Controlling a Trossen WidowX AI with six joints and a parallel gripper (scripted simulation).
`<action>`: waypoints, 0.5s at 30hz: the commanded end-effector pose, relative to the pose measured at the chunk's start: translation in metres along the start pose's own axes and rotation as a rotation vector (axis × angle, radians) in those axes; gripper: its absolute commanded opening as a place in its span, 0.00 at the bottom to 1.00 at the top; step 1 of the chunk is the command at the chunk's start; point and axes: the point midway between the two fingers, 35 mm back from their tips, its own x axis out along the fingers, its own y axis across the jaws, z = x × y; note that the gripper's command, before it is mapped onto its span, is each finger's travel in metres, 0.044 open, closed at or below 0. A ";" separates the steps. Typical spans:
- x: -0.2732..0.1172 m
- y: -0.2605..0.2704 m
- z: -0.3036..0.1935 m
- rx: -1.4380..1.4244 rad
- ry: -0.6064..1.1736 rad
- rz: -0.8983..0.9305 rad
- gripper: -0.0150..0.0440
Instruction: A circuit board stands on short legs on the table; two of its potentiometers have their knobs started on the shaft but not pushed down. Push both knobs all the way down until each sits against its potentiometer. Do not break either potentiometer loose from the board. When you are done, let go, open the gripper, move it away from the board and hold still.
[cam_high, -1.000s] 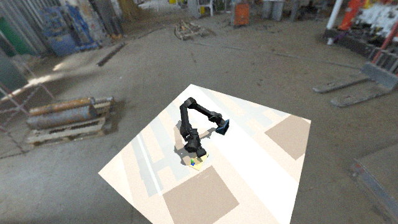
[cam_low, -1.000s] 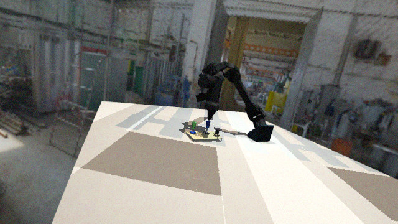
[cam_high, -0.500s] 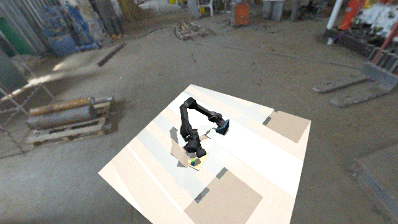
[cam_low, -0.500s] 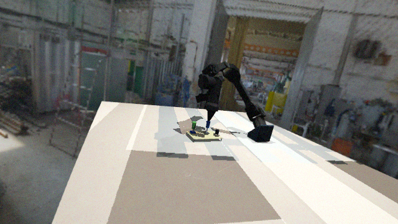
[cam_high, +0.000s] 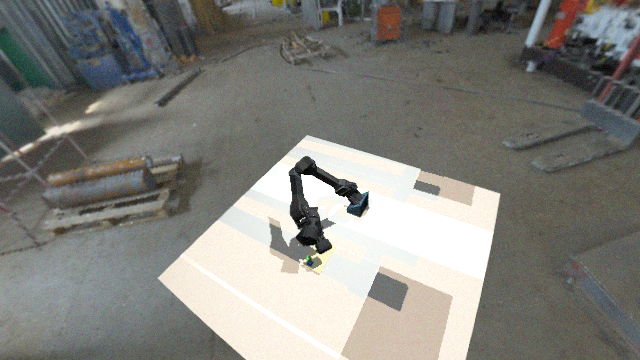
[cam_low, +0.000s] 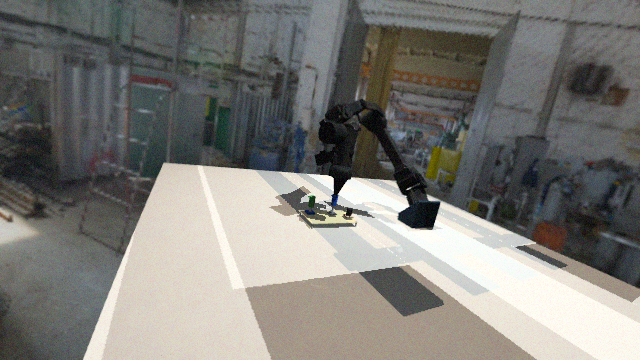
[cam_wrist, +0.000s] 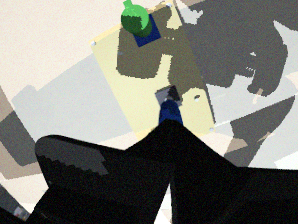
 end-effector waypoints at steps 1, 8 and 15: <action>0.000 -0.001 -0.001 -0.005 0.001 -0.004 0.25; 0.001 -0.001 -0.001 -0.005 0.001 -0.004 0.25; 0.007 -0.001 -0.001 -0.005 0.000 -0.004 0.25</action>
